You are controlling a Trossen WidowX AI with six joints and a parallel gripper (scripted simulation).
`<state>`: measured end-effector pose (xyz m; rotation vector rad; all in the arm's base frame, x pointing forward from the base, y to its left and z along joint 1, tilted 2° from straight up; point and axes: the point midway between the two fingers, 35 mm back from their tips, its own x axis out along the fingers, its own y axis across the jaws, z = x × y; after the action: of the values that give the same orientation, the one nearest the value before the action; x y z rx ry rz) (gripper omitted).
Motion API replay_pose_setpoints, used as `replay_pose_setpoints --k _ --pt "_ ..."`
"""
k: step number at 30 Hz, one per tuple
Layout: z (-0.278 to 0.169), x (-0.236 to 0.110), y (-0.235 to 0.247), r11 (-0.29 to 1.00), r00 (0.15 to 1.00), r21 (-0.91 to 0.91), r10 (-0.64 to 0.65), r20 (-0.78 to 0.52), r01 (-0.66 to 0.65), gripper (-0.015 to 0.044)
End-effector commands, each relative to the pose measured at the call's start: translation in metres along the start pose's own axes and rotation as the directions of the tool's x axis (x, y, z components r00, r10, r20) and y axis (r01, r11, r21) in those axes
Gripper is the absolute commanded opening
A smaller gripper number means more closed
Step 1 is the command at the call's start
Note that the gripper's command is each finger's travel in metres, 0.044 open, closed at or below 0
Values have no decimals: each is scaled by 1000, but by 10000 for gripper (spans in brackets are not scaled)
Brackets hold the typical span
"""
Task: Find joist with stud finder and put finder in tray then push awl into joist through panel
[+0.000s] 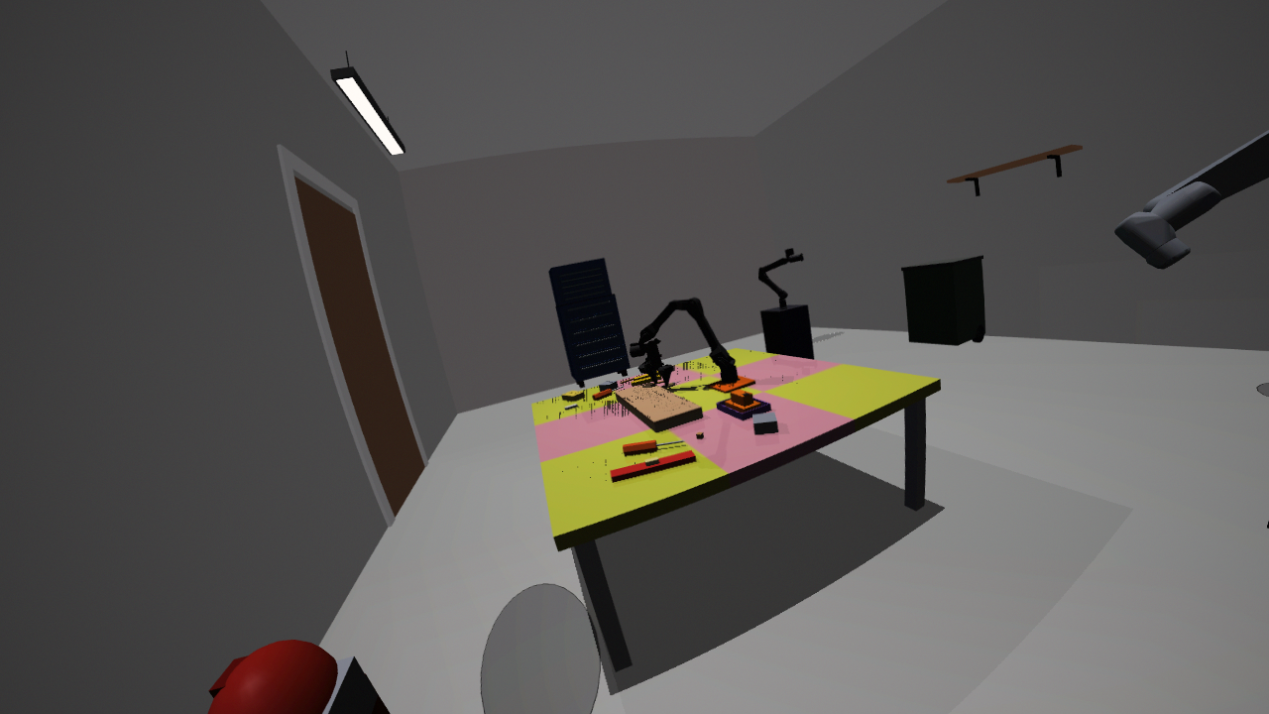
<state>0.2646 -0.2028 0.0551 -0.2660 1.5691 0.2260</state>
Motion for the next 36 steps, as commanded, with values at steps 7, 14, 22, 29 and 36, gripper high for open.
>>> replay_pose_setpoints --k 7,14,22,29,36 --pt "1 16 1 1000 1000 -4 0 0 0 440" --pt "1 17 1 1000 1000 -4 0 0 0 309" --pt "1 17 1 1000 1000 -4 0 0 0 99" --pt "1 16 1 1000 1000 -4 0 0 0 0" --pt "1 -12 -3 1000 1000 -4 -1 1 1 0"
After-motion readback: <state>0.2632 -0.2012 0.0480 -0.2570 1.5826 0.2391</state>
